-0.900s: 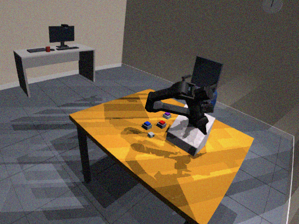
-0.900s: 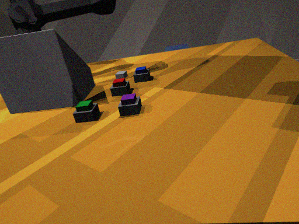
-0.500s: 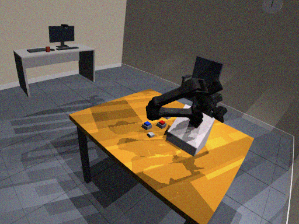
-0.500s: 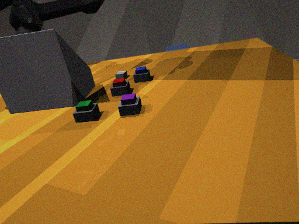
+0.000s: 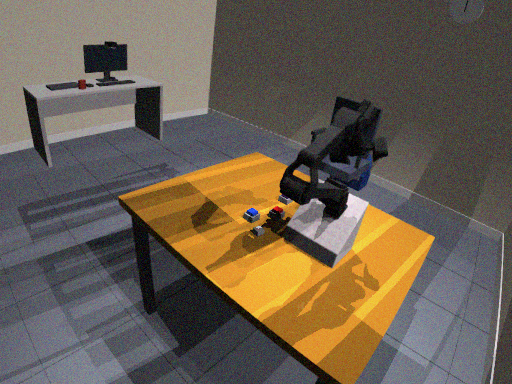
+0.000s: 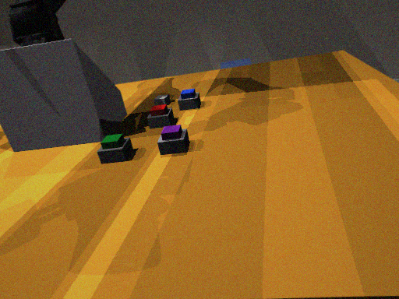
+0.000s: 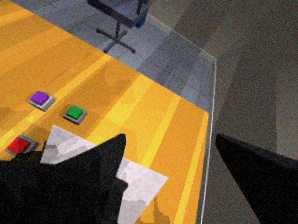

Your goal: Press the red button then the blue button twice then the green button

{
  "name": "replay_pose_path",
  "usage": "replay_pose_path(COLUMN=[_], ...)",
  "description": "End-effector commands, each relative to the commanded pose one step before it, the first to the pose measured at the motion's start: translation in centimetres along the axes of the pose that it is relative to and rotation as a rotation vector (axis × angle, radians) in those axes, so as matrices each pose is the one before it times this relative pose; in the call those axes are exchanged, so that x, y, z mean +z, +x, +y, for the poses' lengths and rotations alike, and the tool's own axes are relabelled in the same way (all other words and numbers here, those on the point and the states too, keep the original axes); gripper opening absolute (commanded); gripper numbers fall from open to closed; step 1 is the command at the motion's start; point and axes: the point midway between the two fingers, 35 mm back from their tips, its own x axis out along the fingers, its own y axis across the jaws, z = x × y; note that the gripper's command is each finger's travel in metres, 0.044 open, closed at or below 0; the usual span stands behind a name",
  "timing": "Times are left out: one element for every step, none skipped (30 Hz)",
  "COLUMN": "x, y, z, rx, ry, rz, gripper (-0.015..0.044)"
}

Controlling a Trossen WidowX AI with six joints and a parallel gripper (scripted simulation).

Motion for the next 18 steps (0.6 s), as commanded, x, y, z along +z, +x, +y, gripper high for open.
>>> replay_pose_path(x=[3.780,0.847,0.819,0.789,0.759,0.727,0.695,0.661,0.627,0.592,0.555,0.518,0.481,0.442,0.403,0.363,0.323,0.282], y=[1.622,0.536,0.573,0.611,0.650,0.690,0.730,0.770,0.810,0.850,0.890,0.930,0.970,1.009,1.047,1.084,1.120,1.155], z=[4.667,1.019,1.032,1.043,1.052,1.059,1.063,1.066,1.065,1.063,1.057,1.050,1.040,1.027,1.012,0.994,0.973,0.950], rx=[0.16014,0.03612,0.03616,0.03619,0.03619,0.03618,0.03614,0.03609,0.03600,0.03590,0.03577,0.03561,0.03542,0.03521,0.03497,0.03470,0.03440,0.03407], ry=[-0.1986,-0.0449,-0.0443,-0.0436,-0.0429,-0.0421,-0.0412,-0.0403,-0.0394,-0.0384,-0.0374,-0.0363,-0.0352,-0.0340,-0.0328,-0.0315,-0.0302,-0.0289], rz=[-0.01249,0.00199,0.00369,0.00537,0.00704,0.00869,0.01031,0.01192,0.01350,0.01505,0.01657,0.01806,0.01952,0.02094,0.02233,0.02367,0.02498,0.02624], gripper=[0.0400,0.0400,0.0400,0.0400,0.0400,0.0400,0.0400,0.0400,0.0400,0.0400,0.0400,0.0400,0.0400,0.0400,0.0400,0.0400,0.0400,0.0400])
